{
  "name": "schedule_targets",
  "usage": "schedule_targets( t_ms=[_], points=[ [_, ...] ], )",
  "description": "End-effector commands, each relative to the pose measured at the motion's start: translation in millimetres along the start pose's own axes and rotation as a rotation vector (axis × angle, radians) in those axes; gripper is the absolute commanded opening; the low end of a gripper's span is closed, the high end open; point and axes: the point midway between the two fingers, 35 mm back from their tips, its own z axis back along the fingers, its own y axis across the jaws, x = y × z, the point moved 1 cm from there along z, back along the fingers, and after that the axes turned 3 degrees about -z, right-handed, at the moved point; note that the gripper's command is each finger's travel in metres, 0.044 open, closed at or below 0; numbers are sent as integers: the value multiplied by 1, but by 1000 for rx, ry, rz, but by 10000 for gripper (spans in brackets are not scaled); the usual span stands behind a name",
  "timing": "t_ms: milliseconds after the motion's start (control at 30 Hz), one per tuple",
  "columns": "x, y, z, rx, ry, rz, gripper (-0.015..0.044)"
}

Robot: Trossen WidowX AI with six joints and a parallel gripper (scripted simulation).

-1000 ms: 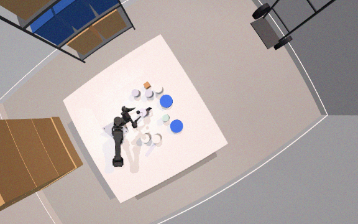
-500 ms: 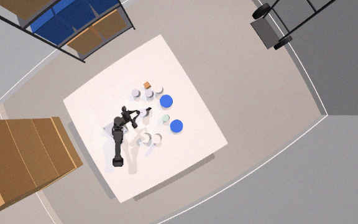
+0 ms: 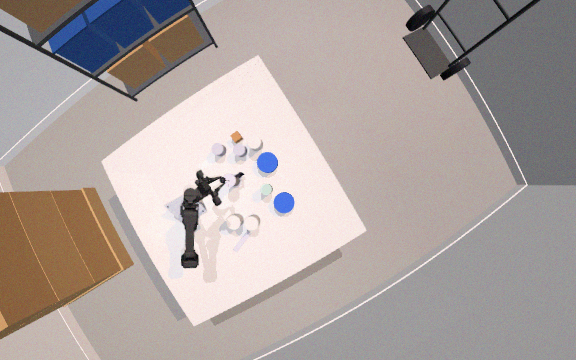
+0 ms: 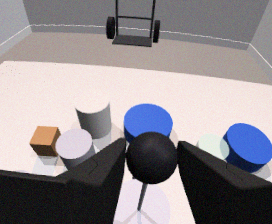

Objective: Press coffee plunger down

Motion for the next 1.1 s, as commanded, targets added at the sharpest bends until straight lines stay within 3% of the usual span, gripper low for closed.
schedule_targets(
  t_ms=[0, 1067],
  points=[
    [-13, 0, -9, 4, 20, 4, 127],
    [-56, 0, -39, 4, 20, 4, 127]
  ],
)
